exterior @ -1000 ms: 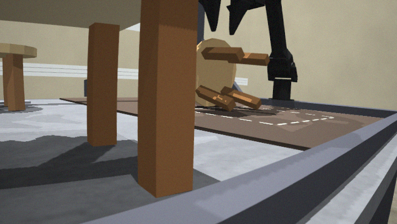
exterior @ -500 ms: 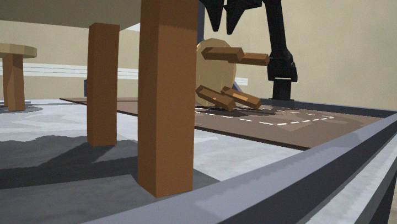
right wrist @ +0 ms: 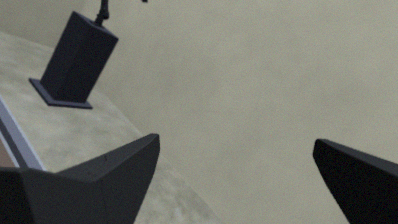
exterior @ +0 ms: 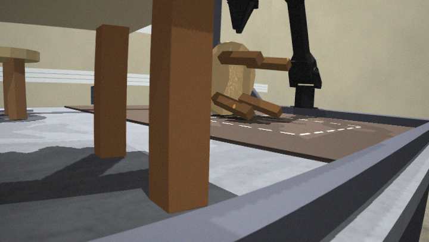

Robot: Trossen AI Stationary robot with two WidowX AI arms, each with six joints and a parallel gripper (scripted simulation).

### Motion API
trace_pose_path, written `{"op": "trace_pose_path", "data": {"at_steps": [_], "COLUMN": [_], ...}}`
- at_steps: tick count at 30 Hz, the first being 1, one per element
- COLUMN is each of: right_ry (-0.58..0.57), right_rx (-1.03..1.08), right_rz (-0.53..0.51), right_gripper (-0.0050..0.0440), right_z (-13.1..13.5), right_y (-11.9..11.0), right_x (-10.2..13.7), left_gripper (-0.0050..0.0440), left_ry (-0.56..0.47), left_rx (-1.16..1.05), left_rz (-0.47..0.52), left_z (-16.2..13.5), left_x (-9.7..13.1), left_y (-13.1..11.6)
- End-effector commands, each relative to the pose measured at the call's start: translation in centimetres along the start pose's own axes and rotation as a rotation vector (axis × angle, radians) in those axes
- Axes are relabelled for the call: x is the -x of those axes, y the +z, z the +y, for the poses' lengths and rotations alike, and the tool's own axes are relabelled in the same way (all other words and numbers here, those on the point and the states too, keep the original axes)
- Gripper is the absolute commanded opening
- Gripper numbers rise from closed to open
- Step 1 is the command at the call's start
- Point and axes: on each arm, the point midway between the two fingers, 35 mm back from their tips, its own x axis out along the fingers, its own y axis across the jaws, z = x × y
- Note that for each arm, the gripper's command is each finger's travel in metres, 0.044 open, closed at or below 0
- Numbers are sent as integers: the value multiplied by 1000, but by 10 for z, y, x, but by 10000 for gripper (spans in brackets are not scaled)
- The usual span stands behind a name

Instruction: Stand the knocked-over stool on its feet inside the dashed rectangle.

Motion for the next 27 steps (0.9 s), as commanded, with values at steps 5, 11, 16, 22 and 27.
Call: {"op": "trace_pose_path", "data": {"at_steps": [5, 11, 16, 22, 27], "right_ry": [-8, -8, -8, -8, -8], "right_rx": [-2, -2, -2, -2, -2], "right_rz": [-15, -15, -15, -15, -15], "right_gripper": [400, 400, 400, 400, 400], "right_z": [-4, -4, -4, -4, -4], "right_y": [6, 6, 6, 6, 6], "right_x": [1, 1, 1, 1, 1], "left_gripper": [171, 171, 171, 171, 171], "left_ry": [40, 39, 43, 48, 43], "left_rx": [431, 759, 1019, 1031, 1033], "left_rz": [-29, -39, -42, -51, -43], "left_z": [-30, -40, -44, -43, -42], "left_x": [23, 26, 27, 29, 26], "left_y": [8, 9, 10, 11, 11]}}
